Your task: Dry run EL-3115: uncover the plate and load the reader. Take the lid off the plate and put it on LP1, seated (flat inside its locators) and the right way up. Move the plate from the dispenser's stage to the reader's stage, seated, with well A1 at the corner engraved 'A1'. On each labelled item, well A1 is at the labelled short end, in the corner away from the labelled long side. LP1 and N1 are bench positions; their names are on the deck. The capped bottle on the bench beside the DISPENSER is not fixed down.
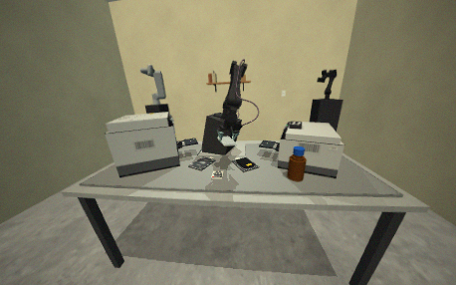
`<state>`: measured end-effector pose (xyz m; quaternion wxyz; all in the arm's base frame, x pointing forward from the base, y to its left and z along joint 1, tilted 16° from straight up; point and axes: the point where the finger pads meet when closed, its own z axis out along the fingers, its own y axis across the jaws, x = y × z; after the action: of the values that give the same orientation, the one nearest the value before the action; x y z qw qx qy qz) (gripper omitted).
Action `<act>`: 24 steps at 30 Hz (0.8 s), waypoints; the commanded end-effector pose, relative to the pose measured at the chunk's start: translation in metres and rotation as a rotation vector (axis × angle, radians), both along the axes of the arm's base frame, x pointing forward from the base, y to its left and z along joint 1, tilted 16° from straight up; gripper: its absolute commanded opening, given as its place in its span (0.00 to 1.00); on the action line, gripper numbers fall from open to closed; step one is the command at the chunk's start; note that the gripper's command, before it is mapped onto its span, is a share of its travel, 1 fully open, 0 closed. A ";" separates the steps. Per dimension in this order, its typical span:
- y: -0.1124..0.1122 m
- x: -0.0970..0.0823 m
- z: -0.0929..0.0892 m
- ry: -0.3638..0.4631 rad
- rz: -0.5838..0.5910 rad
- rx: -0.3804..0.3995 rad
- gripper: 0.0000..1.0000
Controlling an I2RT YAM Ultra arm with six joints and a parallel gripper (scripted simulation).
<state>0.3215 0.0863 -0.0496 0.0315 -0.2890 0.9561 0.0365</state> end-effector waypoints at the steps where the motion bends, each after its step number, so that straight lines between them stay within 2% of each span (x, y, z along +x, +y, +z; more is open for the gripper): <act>1: -0.003 0.016 0.010 -0.033 -0.054 0.012 0.86; 4: -0.011 0.016 0.003 -0.017 -0.089 0.009 0.86; 7: -0.019 0.021 0.009 -0.035 -0.123 0.016 0.86; 9: -0.024 0.019 0.003 -0.016 -0.146 0.015 0.86; 14: -0.020 0.017 0.008 -0.010 -0.191 0.016 0.86; 16: -0.030 0.018 0.002 -0.001 -0.227 0.014 0.86; 20: -0.036 0.018 -0.001 0.008 -0.250 0.012 0.86; 24: -0.046 0.021 0.001 -0.002 -0.296 0.019 0.86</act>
<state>0.3247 0.0489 -0.0569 0.0184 -0.1712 0.9842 0.0405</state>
